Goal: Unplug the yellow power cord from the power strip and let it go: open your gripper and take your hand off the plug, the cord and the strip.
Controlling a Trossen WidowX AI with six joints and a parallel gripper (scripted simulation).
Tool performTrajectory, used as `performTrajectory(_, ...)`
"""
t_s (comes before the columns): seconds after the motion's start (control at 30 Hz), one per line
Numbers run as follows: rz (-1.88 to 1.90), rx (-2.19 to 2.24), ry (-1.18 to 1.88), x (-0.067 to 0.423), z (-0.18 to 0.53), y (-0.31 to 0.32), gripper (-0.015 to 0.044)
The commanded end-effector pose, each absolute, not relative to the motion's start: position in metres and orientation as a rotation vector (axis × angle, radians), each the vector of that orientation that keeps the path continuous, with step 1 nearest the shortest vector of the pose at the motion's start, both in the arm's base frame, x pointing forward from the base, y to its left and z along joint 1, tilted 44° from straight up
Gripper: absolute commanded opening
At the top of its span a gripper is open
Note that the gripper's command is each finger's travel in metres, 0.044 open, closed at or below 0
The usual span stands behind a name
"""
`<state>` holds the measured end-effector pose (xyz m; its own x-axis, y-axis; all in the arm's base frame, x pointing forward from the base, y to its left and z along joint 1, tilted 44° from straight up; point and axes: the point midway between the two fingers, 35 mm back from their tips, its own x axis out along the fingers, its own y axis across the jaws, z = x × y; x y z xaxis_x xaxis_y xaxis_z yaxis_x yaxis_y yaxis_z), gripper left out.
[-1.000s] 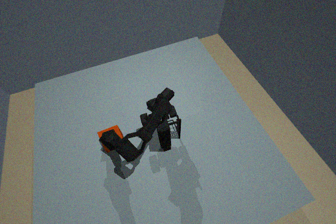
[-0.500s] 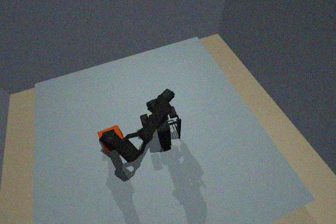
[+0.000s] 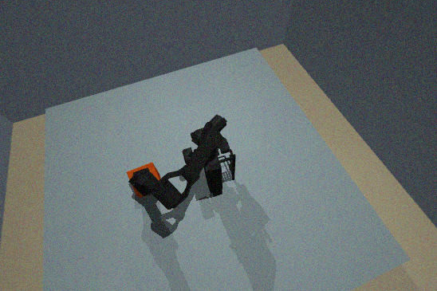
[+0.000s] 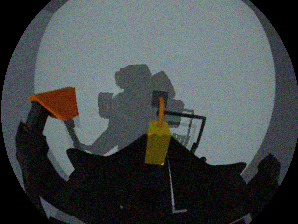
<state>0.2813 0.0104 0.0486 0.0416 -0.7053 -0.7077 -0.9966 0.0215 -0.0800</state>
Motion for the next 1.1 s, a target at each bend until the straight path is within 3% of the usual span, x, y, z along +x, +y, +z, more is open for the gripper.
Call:
performTrajectory(0.0, 0.662, -1.733, 1.699, 0.284, 0.04, 0.023, 0.0)
performTrajectory(0.7, 0.665, -1.734, 1.697, 0.285, 0.02, 0.051, 0.0)
performTrajectory(1.07, 0.662, -1.738, 1.701, 0.283, 0.023, 0.04, 0.0289)
